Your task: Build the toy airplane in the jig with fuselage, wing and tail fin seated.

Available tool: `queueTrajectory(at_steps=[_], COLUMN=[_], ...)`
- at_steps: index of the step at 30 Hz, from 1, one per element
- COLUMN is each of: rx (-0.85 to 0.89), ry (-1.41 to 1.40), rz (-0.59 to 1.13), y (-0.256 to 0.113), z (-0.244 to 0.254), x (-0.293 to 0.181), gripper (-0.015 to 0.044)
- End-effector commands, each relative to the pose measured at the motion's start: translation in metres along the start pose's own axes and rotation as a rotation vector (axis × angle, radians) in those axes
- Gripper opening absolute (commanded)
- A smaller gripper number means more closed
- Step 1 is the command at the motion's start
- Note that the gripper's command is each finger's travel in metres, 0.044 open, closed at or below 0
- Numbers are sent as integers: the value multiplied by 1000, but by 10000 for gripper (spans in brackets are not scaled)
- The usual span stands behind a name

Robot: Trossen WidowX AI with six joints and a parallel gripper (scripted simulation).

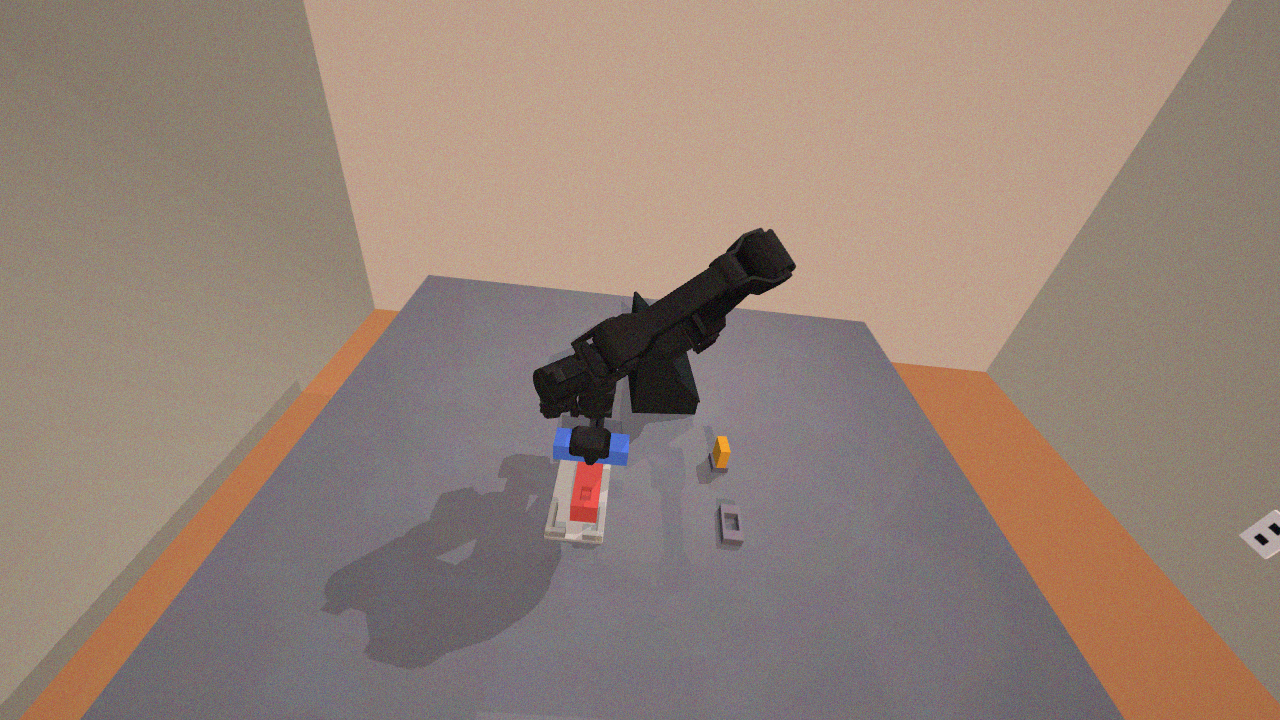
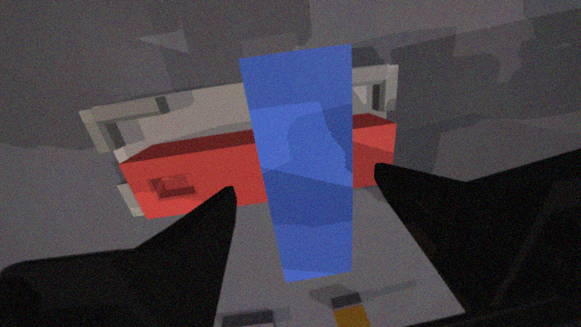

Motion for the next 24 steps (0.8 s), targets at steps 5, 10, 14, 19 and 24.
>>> queueTrajectory(at_steps=[5, 10, 14, 19, 24], rx=[0, 2, 2, 2, 2], ry=[-1, 4, 5, 5, -346], rz=[0, -2, -1, -1, -1], y=[0, -60, -86, -86, -86], z=[0, 3, 0, 5, 5], x=[0, 2, 1, 3, 3], gripper=[440, 440, 440, 440, 440])
Point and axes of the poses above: the point midway between the two fingers, 35 mm back from their tips, its own y axis out along the fingers, its own z axis across the jaws, x = y × z, the point moved 4 cm from there along -y, back along the fingers, and after that the axes turned 15 degrees about y, right-handed, at the moved point
